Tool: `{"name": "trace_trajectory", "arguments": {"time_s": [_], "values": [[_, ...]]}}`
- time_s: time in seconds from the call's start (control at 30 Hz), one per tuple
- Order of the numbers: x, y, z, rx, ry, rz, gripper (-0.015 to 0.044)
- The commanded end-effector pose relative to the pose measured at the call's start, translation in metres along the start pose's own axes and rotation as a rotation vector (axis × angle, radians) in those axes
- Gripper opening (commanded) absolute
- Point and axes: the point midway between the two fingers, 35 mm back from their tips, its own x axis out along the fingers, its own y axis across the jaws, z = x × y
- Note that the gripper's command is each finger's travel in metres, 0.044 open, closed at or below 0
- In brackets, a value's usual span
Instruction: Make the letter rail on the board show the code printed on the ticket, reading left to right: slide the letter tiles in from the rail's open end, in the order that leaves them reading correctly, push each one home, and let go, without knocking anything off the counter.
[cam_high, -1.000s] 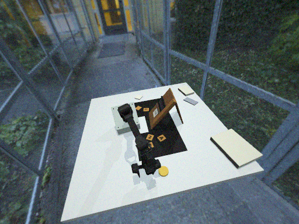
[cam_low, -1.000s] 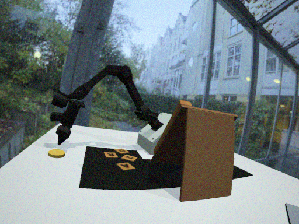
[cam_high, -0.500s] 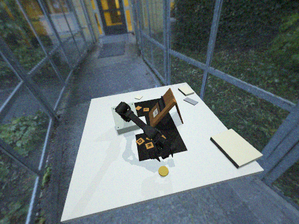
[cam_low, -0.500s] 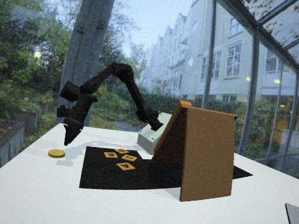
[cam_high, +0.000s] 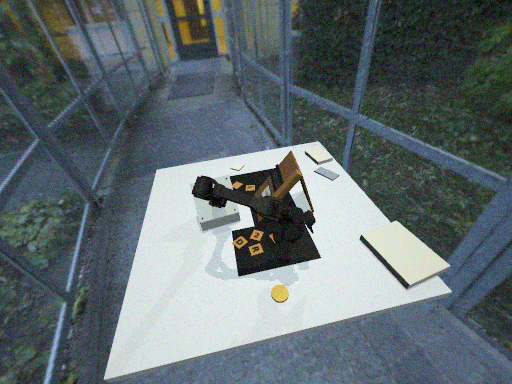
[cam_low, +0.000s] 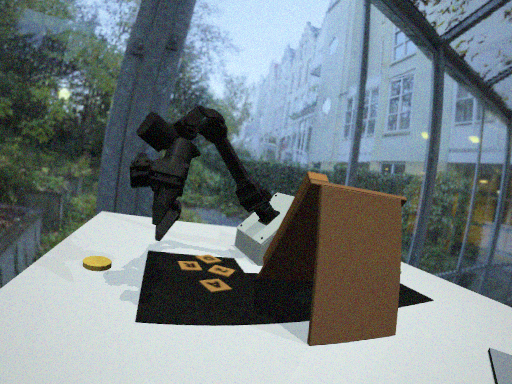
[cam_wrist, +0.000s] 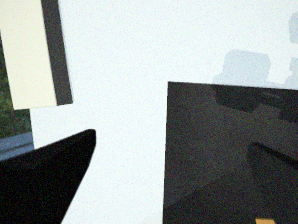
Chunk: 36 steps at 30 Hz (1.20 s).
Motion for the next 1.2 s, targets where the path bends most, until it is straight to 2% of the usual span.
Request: {"name": "trace_trajectory", "arguments": {"time_s": [0.0,0.37,0.77,0.97,1.17], "values": [[-0.011,0.022,-0.027,0.032,0.054,0.069,0.0440],[-0.063,0.083,-0.109,0.115,0.249,0.266,0.0440],[-0.145,0.118,-0.192,0.191,0.506,0.429,0.0440],[-0.157,0.107,-0.236,0.116,0.555,0.396,0.0440],[-0.152,0.050,-0.316,-0.213,0.517,0.259,0.0440]]}}
